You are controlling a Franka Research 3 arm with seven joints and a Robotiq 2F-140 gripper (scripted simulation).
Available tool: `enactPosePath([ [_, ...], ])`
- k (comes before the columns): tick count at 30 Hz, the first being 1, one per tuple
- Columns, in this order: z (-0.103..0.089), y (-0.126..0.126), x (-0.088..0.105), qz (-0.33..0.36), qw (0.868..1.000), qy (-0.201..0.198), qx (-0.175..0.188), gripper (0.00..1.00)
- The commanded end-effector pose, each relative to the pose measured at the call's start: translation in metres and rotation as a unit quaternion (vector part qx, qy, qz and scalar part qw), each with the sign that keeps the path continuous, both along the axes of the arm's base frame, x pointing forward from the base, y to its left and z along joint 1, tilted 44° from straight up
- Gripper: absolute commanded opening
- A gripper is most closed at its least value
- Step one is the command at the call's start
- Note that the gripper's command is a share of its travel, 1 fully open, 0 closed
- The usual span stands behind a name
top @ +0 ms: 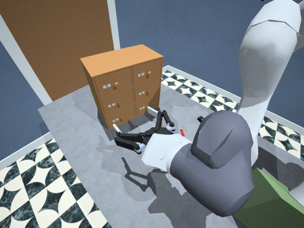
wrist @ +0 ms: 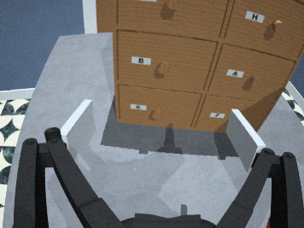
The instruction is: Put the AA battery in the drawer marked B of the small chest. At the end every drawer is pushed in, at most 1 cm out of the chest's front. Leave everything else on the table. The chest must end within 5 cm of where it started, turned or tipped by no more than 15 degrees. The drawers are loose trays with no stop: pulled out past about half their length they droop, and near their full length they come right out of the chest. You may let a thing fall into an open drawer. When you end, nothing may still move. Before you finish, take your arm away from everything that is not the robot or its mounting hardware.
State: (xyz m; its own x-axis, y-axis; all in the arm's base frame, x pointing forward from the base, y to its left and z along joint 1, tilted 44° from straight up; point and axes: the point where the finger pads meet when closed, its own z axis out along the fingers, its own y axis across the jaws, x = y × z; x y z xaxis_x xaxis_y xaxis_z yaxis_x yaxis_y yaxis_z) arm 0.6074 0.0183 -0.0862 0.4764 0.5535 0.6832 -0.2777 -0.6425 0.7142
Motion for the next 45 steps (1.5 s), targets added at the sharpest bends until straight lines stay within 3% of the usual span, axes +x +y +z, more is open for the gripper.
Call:
enactPosePath([
  [1,0.004,-0.001,0.004,0.000,1.000,-0.020,0.013,0.20],
  [27,0.004,-0.001,0.005,0.000,1.000,-0.020,0.013,0.20],
  [45,0.000,-0.024,0.044,0.000,1.000,-0.020,0.013,0.20],
])
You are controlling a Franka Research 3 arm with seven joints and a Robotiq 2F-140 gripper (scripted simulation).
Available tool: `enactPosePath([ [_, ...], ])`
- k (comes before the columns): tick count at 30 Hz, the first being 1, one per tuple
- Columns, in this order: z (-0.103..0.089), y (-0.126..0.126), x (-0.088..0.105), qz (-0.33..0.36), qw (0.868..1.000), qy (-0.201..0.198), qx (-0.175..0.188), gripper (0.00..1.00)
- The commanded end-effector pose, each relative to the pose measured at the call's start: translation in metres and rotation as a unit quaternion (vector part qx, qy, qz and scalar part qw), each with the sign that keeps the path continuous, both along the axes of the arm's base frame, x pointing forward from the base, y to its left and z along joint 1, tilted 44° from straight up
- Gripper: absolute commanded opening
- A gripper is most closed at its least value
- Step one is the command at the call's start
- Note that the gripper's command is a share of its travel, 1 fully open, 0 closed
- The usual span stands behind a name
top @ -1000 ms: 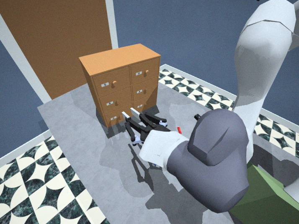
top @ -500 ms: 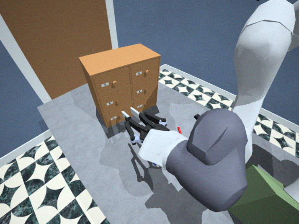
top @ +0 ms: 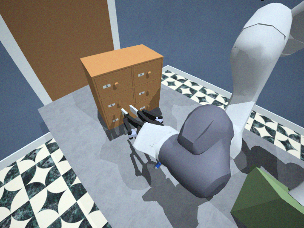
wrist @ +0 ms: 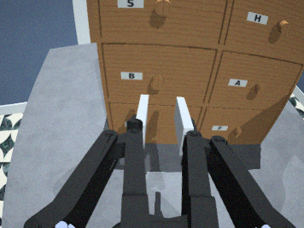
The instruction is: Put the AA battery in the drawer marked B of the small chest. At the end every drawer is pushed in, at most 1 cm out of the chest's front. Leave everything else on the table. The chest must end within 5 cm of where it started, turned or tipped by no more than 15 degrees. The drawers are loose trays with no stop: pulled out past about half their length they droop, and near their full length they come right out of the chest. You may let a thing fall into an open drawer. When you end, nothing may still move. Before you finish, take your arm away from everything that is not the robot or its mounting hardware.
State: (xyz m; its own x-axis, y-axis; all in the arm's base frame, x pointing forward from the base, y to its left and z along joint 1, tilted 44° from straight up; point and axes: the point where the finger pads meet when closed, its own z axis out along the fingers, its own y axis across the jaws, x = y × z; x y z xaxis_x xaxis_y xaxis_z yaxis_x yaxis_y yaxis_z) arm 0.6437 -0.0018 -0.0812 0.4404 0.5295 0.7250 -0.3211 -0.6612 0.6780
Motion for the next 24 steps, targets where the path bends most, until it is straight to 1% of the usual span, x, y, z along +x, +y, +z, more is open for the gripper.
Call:
enactPosePath([
  [1,-0.006,-0.005,0.010,0.003,1.000,0.008,-0.002,0.20],
  [6,-0.007,-0.011,0.021,0.003,1.000,0.008,-0.002,0.20],
  [10,-0.007,-0.014,0.025,0.003,1.000,0.008,-0.002,0.20],
  [24,-0.007,-0.014,0.026,0.003,1.000,0.008,-0.002,0.20],
])
